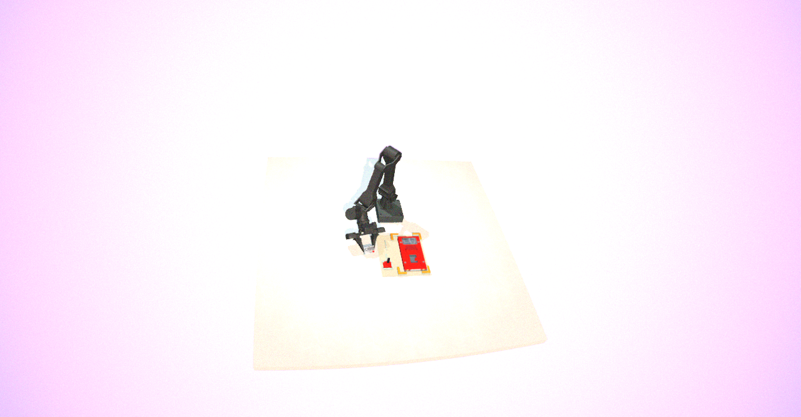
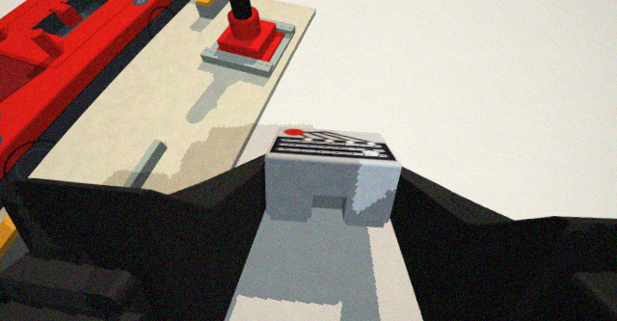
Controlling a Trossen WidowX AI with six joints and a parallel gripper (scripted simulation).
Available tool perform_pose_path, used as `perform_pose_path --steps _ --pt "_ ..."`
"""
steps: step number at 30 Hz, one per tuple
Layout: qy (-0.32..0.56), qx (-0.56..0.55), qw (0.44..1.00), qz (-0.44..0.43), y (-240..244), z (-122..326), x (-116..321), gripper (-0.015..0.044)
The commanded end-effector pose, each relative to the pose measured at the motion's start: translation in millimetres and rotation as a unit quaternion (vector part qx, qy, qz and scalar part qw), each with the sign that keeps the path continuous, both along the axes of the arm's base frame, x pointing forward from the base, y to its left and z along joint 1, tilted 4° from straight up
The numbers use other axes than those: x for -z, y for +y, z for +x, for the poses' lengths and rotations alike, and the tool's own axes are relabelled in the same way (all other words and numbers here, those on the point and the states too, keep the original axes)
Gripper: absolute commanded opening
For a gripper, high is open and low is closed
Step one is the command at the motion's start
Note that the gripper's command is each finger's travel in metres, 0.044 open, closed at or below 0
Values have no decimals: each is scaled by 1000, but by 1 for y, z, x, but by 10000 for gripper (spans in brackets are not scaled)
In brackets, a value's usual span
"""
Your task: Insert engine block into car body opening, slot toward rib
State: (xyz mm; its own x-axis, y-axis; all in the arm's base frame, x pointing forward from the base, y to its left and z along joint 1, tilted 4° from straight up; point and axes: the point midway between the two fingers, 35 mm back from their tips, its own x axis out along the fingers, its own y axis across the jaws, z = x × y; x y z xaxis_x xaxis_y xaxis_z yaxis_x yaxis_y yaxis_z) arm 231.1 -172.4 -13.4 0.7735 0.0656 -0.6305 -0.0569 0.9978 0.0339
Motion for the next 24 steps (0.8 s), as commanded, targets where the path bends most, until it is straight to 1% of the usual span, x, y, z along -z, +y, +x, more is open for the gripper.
perform_pose_path --steps 1,7,14,24 --pt "0 0 1000 0 0 0 0 289" --pt "0 0 1000 0 0 0 0 440" --pt "3 1 1000 3 0 -2 -2 440" --pt "8 3 1000 5 -4 -30 -31 440"
